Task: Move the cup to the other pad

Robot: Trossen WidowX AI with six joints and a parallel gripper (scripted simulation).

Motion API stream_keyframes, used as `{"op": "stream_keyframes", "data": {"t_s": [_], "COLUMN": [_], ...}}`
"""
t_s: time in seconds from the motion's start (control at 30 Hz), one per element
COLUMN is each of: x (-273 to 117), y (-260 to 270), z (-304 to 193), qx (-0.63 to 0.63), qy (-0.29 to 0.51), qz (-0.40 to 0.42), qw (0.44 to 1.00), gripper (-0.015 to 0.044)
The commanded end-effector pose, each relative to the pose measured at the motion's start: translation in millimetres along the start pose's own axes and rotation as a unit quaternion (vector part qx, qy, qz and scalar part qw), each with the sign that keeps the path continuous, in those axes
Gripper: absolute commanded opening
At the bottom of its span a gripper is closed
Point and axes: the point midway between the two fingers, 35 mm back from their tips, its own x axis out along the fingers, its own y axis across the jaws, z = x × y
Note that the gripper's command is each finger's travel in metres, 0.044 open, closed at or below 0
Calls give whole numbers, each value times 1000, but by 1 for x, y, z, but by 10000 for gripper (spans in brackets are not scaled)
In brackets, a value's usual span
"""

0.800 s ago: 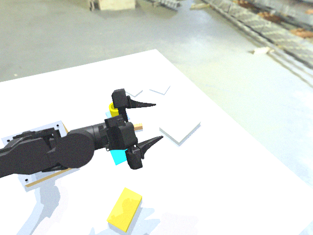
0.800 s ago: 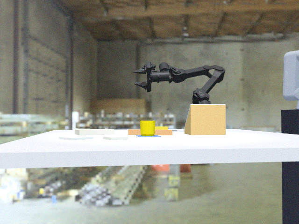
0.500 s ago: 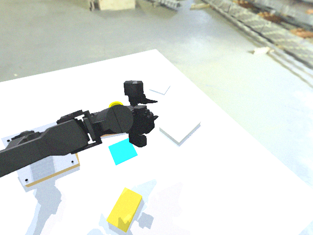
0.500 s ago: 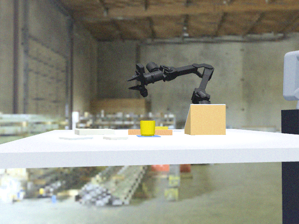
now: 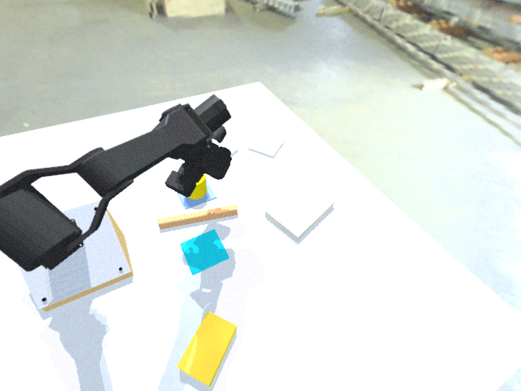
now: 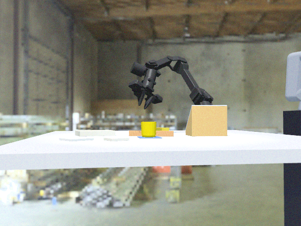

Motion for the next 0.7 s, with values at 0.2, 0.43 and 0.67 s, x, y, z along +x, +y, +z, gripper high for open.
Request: {"op": "stream_keyframes", "data": {"t_s": [0.2,0.43,0.67], "x": [40,42,49], "y": [-24,-24,-26], "z": [-60,-61,-60], "qx": [33,33,33], "qy": [-73,-78,-78], "qz": [-214,-220,-220], "qw": [973,972,972], "gripper": [167,167,167]}}
